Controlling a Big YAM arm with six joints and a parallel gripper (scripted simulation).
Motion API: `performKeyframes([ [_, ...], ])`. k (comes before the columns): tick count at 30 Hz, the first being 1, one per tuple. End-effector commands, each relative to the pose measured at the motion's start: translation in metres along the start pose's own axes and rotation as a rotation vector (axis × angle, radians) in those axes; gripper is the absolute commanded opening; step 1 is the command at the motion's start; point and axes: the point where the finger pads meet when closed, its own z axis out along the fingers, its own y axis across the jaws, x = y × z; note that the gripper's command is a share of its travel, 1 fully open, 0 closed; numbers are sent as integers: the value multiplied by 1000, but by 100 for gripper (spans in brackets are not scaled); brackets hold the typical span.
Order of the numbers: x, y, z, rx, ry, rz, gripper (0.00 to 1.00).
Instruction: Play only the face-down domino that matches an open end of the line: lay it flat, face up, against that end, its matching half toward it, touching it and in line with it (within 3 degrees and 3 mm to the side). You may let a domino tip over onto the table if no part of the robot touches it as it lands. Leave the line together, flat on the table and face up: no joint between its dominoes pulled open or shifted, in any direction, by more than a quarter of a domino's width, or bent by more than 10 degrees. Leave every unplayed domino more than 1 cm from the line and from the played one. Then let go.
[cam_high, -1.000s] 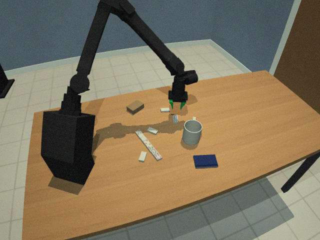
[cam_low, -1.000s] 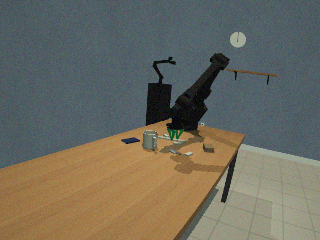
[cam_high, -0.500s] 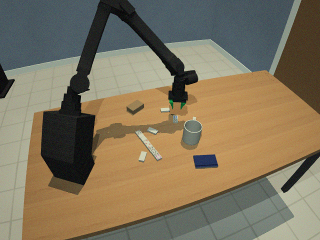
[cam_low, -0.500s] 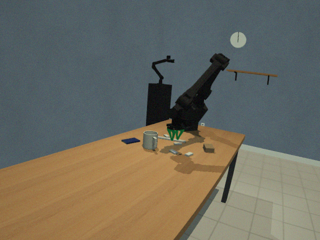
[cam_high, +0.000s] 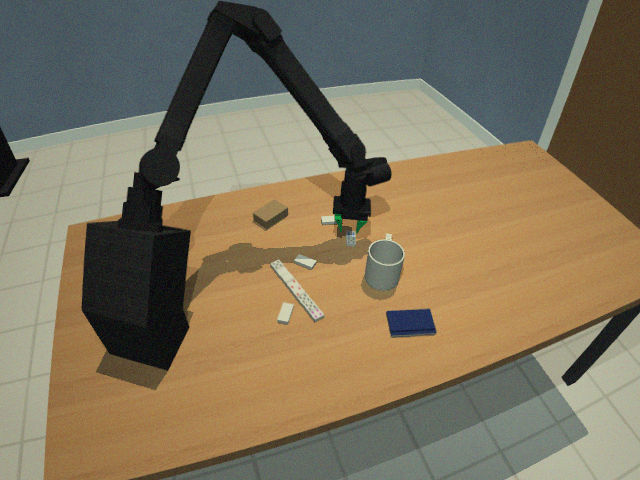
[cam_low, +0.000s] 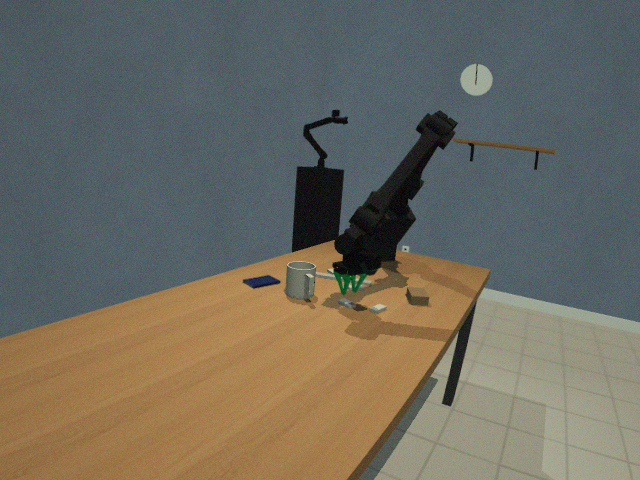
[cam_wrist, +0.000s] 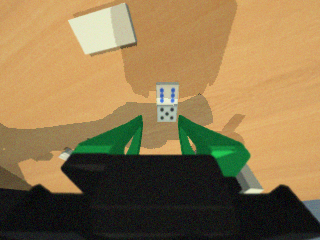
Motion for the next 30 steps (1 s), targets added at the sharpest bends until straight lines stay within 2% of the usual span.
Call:
performKeyframes([
  [1, -3, -5, -3, 14, -7, -4, 45],
  [10, -16, -24, 6, 59, -32, -7, 45],
  [17, -16, -24, 6, 59, -32, -7, 45],
  [18, -7, -14, 7, 40, -20, -5, 45],
  [30, -15, -23, 9, 55, -31, -6, 45],
])
